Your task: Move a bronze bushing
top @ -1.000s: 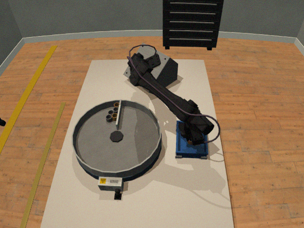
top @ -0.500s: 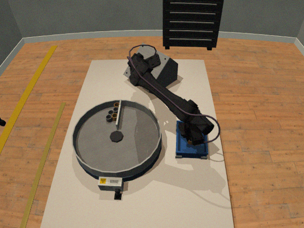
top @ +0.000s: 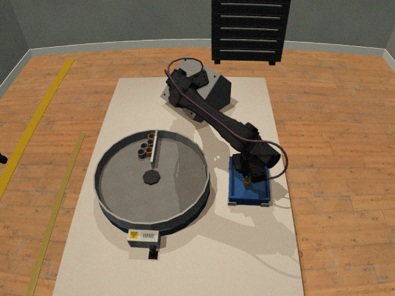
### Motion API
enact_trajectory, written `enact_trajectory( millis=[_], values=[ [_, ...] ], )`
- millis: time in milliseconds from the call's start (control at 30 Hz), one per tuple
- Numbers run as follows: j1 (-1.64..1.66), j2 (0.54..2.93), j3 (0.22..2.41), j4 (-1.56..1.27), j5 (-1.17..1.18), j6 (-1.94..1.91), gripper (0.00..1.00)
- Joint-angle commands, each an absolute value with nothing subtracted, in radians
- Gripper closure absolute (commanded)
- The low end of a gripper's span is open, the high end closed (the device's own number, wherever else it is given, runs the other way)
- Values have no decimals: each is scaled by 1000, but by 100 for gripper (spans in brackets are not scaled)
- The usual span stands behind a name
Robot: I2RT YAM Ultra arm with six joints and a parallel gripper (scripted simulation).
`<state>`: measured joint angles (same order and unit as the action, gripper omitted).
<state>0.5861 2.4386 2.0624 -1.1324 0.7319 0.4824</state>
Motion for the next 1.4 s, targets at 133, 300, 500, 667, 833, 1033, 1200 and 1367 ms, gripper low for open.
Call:
enact_trajectory(
  millis=[133, 300, 500, 667, 833, 1033, 1200, 1367],
  values=[
    [653, 2436, 2164, -1259, 745, 546, 86],
    [680, 2447, 2239, -1350, 746, 584, 86],
    [696, 2461, 2298, -1413, 746, 608, 86],
    [699, 2468, 2318, -1432, 746, 615, 86],
    [699, 2460, 2325, -1438, 745, 618, 86],
    [699, 2454, 2325, -1440, 745, 619, 86],
    [699, 2454, 2325, -1440, 745, 619, 86],
    [699, 2453, 2325, -1440, 745, 619, 86]
  ],
)
